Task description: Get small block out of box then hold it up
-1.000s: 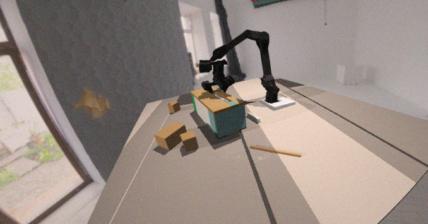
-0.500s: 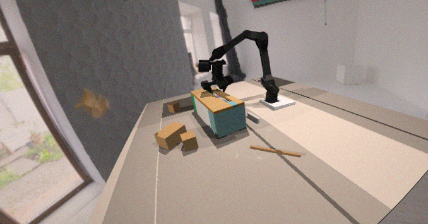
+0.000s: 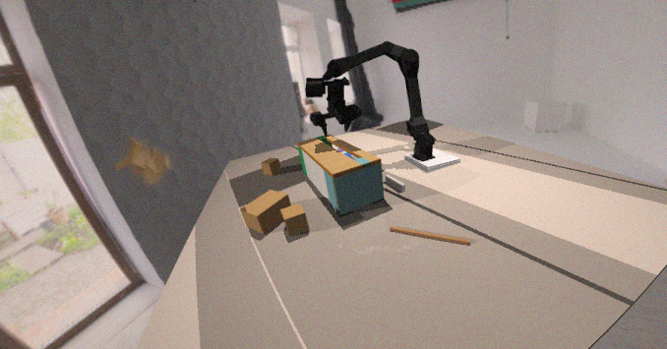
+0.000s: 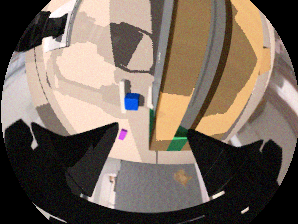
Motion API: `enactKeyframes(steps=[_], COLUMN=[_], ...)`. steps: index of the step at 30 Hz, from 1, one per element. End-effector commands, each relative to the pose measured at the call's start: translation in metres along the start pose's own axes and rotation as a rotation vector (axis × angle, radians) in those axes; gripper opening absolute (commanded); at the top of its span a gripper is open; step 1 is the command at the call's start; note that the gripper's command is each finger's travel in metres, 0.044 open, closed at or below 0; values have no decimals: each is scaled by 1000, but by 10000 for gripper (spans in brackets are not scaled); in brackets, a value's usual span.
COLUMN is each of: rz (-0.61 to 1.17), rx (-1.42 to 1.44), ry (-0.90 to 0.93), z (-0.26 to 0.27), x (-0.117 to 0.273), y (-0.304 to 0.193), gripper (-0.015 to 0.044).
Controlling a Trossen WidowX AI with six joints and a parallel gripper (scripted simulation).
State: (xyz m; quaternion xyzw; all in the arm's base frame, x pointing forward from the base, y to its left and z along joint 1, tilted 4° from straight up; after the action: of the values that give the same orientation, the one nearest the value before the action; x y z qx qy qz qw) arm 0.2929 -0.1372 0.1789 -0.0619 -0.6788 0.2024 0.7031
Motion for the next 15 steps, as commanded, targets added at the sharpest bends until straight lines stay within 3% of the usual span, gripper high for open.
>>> enactKeyframes(steps=[1,5,10,15], rz=[2,-2,57,15], rx=[-8,1,-170,-437], ry=[-2,3,-87,-100], z=[2,1,1,5], x=[8,4,14,12], y=[-2,0,-25,-28], gripper=[400,400,285,285])
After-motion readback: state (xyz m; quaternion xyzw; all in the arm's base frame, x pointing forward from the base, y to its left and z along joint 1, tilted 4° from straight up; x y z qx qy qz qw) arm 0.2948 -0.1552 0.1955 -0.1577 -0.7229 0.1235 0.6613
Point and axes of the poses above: the point midway between the two fingers, 35 mm back from their tips, its own x axis back along the fingers, its own z axis across the jaws, y = z × x, the point moved 3 cm from there along x, back along the fingers, and after that the axes turned 7 degrees about x, right-handed, at the moved point
